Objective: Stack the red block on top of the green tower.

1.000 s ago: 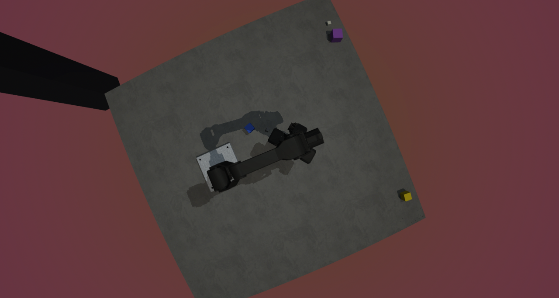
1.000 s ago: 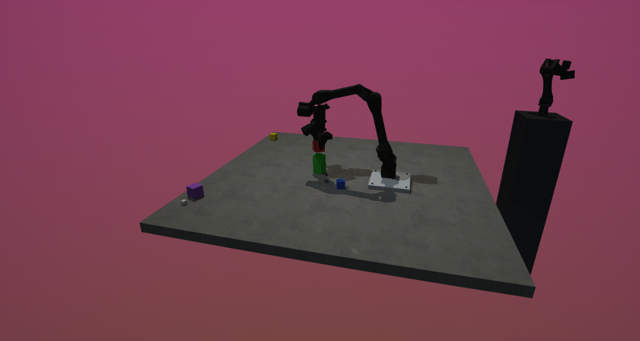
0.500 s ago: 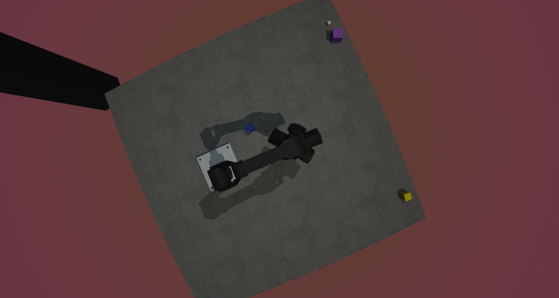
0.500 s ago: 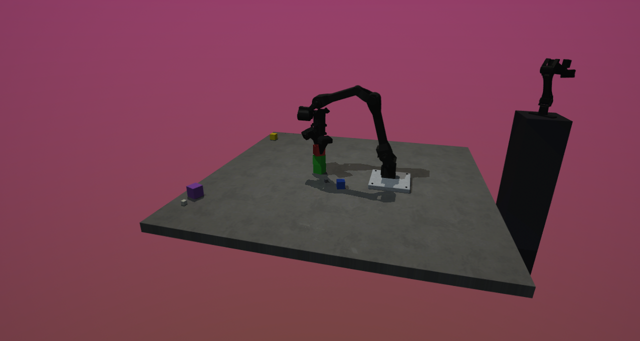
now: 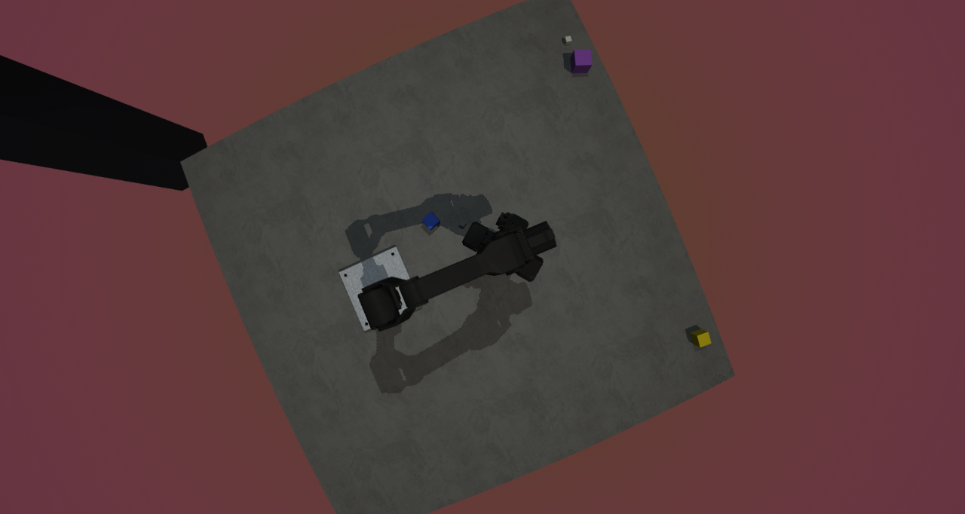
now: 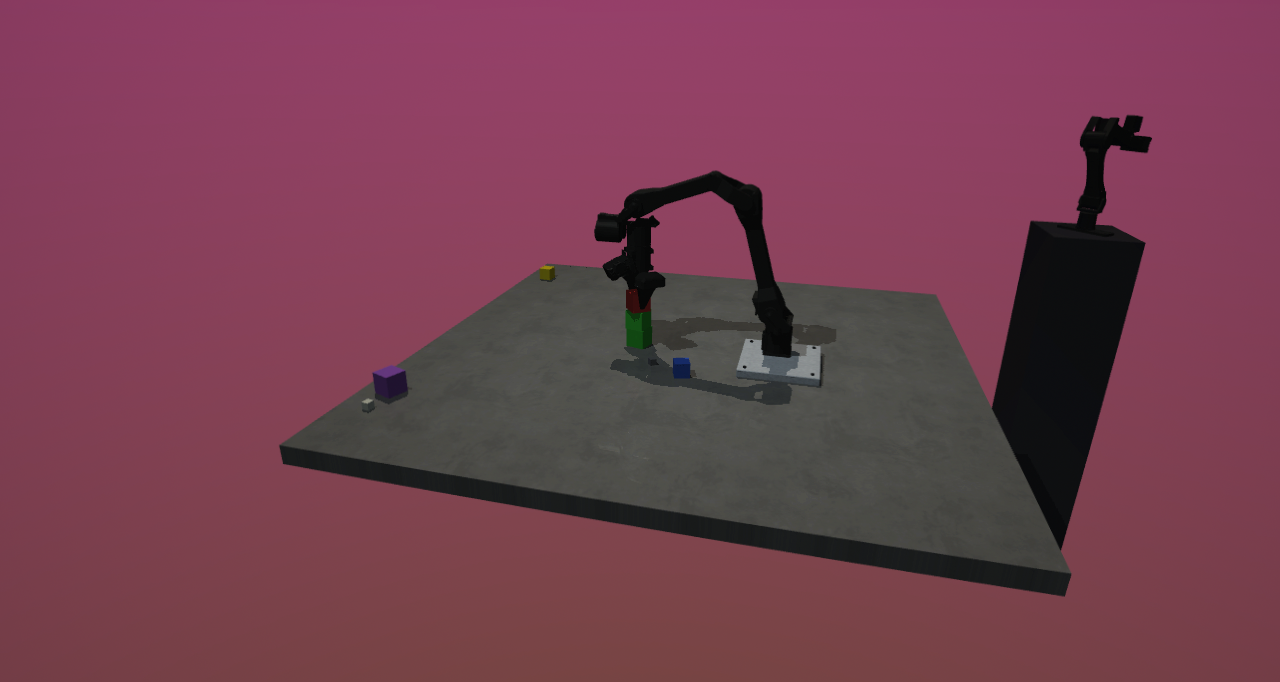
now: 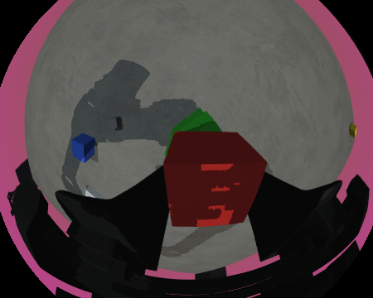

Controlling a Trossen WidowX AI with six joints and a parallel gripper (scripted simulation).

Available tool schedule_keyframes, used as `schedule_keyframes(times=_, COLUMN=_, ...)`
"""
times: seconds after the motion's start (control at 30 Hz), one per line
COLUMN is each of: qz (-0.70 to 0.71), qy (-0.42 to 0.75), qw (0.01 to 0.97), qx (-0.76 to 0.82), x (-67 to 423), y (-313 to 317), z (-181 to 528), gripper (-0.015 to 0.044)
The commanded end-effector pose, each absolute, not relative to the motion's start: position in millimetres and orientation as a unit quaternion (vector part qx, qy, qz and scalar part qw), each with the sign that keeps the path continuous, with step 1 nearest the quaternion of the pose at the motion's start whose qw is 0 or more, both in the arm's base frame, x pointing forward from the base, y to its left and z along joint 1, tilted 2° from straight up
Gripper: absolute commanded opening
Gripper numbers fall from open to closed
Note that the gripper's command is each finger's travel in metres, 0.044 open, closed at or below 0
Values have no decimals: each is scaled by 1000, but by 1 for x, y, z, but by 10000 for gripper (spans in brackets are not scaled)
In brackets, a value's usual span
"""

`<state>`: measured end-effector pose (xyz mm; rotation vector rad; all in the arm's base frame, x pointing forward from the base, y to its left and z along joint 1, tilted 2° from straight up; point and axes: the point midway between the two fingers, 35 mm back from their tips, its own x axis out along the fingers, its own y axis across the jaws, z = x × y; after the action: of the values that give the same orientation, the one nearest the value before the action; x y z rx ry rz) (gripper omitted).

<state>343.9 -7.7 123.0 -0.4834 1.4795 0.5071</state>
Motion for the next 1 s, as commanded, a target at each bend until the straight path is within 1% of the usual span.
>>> schedule_keyframes(times=0.0, qz=226, qy=660, qw=684, qx=-213, x=344, y=-7, z=122, gripper=0)
schedule_keyframes(times=0.33, qz=226, qy=660, qw=684, qx=-213, x=344, y=-7, z=125, gripper=0)
schedule_keyframes(times=0.87, qz=226, qy=660, qw=683, qx=-216, x=344, y=-8, z=123, gripper=420)
schedule_keyframes(times=0.9, qz=226, qy=660, qw=683, qx=-216, x=344, y=-8, z=123, gripper=440)
schedule_keyframes(times=0.97, qz=226, qy=660, qw=683, qx=-216, x=344, y=-8, z=123, gripper=440)
